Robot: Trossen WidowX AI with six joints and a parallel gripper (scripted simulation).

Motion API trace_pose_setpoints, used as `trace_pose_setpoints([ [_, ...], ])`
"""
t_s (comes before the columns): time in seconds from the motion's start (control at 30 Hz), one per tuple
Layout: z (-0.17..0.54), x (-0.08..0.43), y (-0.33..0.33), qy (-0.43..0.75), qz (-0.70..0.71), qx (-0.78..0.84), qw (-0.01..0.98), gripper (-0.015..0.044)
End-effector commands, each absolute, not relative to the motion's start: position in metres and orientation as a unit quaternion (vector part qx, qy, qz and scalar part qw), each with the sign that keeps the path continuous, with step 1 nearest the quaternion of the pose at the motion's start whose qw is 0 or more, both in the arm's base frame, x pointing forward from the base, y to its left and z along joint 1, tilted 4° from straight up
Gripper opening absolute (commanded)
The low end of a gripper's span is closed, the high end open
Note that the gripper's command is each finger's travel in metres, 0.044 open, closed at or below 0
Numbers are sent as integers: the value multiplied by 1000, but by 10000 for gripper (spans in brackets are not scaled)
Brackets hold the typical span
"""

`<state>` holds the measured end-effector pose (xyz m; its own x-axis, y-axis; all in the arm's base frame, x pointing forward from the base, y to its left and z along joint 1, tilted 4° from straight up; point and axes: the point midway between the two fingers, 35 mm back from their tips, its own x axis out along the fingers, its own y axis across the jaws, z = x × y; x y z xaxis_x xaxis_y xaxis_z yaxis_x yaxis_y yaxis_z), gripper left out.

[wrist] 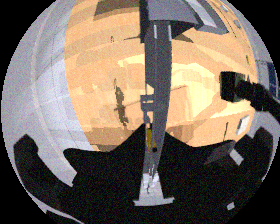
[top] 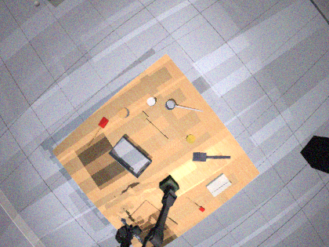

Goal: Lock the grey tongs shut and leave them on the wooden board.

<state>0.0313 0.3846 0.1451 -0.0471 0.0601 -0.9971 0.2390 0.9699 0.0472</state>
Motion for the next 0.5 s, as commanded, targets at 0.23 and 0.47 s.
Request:
trace_pose_setpoints([
  [0.23,152,-42,379,725,22,28,687,-150],
  [0.47,154,-84,369,724,71,-18,686,-150],
])
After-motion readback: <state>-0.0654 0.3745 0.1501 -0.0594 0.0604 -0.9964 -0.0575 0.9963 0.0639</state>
